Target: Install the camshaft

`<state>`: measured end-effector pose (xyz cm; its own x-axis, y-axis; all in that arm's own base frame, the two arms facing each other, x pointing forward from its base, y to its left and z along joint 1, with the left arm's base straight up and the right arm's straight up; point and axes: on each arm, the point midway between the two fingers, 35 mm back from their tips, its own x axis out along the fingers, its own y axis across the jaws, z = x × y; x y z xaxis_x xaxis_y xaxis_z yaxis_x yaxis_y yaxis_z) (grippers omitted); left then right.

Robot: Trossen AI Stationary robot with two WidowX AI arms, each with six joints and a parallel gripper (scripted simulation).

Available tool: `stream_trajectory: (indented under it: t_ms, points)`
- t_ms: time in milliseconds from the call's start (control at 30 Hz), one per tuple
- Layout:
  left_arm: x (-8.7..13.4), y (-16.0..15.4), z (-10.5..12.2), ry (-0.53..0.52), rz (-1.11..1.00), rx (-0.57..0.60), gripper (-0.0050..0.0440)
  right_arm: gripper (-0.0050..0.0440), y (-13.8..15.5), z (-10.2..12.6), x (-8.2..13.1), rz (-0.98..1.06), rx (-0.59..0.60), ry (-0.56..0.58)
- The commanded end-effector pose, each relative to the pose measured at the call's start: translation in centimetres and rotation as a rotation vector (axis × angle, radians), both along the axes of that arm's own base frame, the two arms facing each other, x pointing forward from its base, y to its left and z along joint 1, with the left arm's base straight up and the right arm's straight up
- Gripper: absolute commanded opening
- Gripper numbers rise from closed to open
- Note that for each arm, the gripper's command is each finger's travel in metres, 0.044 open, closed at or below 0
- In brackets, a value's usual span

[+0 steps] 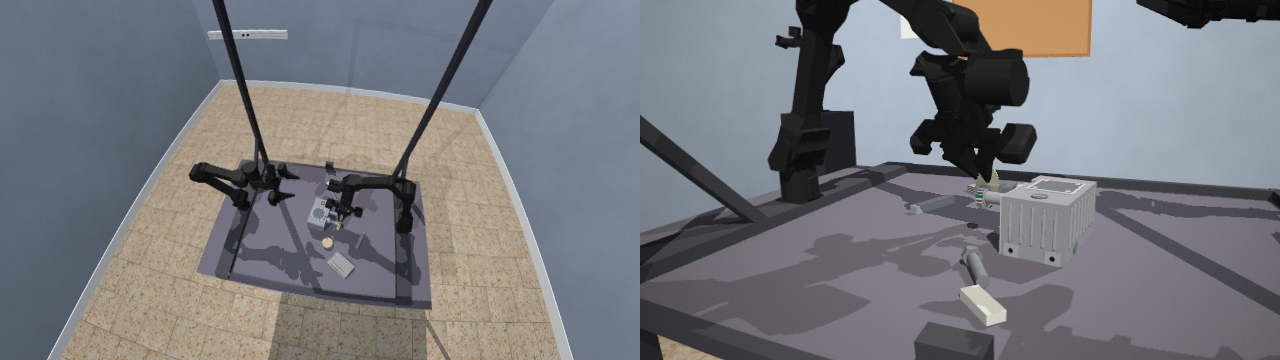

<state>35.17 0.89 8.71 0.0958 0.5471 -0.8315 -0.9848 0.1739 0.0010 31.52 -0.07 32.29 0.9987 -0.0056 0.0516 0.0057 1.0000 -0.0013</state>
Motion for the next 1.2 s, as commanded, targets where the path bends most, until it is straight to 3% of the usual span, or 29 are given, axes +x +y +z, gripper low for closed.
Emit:
stream_trajectory:
  t_ms: [0, 1167]
  points:
    - [0.73, 0.07, 0.98, -0.035, 0.005, -0.002, -0.0050, 0.0400, -0.07, 1.46, -0.17, 0.001, 0.002, -0.034]
    - [1.53, -0.10, 0.94, -0.033, 0.005, -0.005, -0.0050, 0.0400, -0.07, 1.46, -0.17, 0.001, 0.002, -0.034]
